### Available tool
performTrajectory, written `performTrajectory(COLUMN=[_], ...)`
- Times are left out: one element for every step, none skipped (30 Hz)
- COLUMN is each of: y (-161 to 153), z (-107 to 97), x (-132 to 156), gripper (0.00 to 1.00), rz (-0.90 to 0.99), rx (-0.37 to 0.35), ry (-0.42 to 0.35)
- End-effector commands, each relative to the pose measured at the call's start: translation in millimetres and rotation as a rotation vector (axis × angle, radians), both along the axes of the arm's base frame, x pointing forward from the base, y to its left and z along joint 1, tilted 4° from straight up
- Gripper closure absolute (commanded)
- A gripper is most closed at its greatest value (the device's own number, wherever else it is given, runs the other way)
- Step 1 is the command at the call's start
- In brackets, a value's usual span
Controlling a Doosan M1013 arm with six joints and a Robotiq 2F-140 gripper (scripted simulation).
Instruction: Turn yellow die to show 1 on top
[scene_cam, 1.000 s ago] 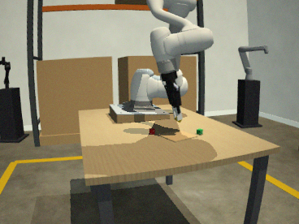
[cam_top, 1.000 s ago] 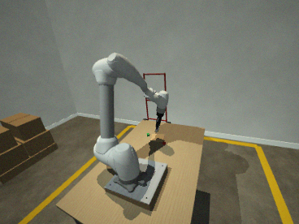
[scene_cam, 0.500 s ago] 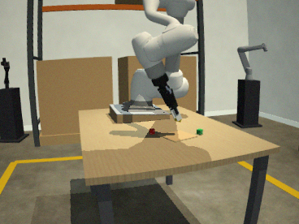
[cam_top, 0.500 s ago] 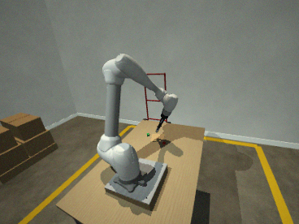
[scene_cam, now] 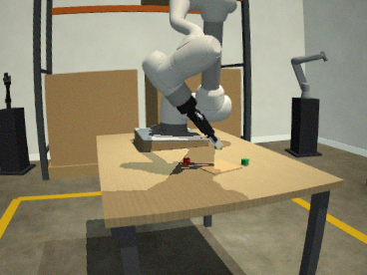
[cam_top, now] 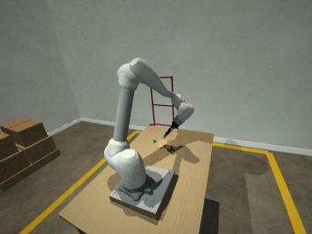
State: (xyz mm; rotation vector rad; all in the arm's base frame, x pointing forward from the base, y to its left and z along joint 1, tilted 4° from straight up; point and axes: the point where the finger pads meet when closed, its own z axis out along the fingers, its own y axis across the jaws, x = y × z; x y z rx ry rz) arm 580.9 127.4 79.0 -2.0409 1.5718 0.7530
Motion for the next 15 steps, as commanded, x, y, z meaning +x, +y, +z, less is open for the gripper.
performTrajectory(y=[-1.3,-1.8,-1.8,-1.8,-3.6,-4.6,-4.8,-4.8,-4.8,-4.8,-4.8,-4.8,-4.8,-4.8,-4.8], z=[-0.3,0.0,0.0,0.0,-1.5,-2.5,-2.6,-2.6,-2.6,-2.6,-2.6,-2.6,-2.6,-2.6,-2.6], x=[0.8,1.3,1.3,1.3,1.9,2.2,2.3,2.3,2.3,2.3,2.3,2.3,2.3,2.3,2.3], gripper=[0.87,0.87,0.87,0.87,0.87,0.87,0.87,0.87,0.87,0.87,0.87,0.87,0.87,0.87,0.87], rz=[0.003,0.003,0.003,0.003,0.003,0.003,0.003,0.003,0.003,0.003,0.003,0.003,0.003,0.003,0.003], rx=[0.101,0.119,0.119,0.119,0.122,0.122,0.122,0.122,0.122,0.122,0.122,0.122,0.122,0.122,0.122], ry=[0.021,0.023,0.023,0.023,0.023,0.023,0.023,0.023,0.023,0.023,0.023,0.023,0.023,0.023,0.023])
